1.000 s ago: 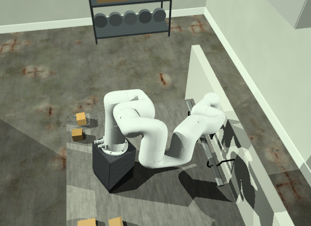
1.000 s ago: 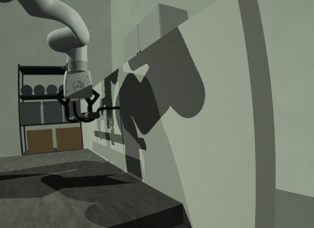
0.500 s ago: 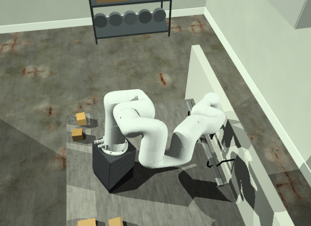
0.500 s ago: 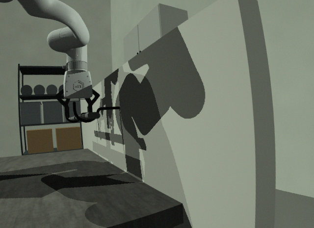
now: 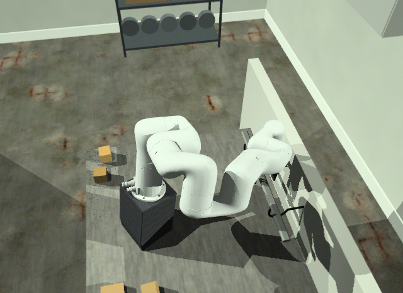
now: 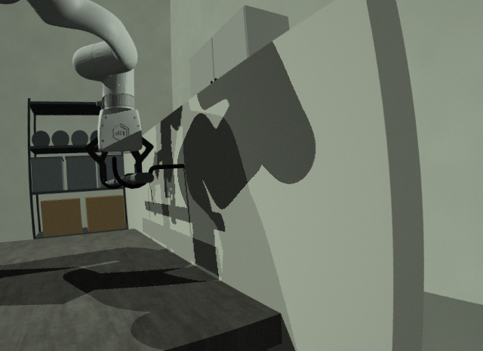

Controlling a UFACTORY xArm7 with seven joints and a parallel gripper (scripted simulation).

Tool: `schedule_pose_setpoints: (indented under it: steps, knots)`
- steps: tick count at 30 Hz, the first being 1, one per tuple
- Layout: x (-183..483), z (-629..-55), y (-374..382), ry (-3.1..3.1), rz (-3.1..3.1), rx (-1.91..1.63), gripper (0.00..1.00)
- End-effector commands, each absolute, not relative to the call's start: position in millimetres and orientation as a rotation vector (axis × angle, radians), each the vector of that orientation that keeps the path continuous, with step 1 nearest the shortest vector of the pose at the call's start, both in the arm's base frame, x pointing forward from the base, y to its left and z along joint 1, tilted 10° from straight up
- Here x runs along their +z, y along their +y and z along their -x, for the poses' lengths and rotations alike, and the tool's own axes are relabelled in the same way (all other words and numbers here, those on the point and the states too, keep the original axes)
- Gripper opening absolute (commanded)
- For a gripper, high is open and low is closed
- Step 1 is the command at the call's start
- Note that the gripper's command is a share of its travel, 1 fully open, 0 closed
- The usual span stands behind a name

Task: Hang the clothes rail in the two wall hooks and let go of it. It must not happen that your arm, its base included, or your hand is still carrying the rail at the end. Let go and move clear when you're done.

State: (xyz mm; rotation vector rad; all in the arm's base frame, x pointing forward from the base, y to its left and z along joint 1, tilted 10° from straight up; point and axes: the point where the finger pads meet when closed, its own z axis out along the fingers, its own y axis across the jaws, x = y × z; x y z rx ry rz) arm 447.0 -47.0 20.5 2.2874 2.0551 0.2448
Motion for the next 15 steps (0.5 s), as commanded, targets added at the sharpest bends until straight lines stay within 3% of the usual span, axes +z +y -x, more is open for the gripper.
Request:
schedule_pose_setpoints:
  steps: [1,15]
  knots:
    - [22.6,-447.8,-47.1,2.053,-2.285,0.248,0.81]
    - [29.8,-446.7,-47.6,2.053,-2.285,0.248,0.81]
